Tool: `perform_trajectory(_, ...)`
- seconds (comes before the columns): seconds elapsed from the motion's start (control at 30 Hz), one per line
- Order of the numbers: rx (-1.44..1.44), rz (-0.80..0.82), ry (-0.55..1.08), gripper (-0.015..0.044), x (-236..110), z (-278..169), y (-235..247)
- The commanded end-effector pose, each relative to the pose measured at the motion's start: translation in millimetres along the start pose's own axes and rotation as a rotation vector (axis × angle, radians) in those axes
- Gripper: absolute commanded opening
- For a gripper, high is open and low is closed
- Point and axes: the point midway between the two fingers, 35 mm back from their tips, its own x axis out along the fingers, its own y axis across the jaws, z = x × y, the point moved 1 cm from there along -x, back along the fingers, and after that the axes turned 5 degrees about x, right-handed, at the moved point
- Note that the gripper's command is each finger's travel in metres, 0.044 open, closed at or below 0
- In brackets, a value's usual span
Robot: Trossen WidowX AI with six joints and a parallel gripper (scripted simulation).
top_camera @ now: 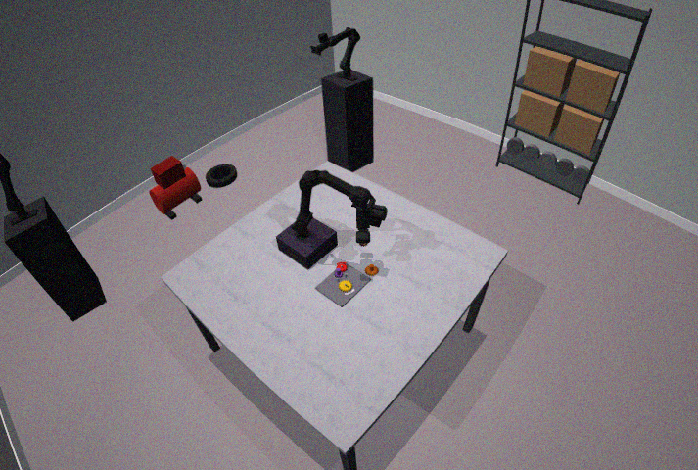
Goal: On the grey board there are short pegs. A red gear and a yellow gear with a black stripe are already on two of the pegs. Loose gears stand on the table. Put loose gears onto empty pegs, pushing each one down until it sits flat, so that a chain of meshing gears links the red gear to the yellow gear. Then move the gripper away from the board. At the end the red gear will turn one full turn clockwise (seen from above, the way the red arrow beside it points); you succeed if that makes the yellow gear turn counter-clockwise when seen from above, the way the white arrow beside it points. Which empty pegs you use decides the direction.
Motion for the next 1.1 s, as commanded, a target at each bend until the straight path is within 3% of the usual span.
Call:
perform_trajectory(0.0, -0.001, -0.005, -0.003, 0.0, 1.2, -3.2, -8.1)
perform_trajectory(1.07, 0.032, 0.001, -0.002, 0.0, 38.6, -41.9, -69.8)
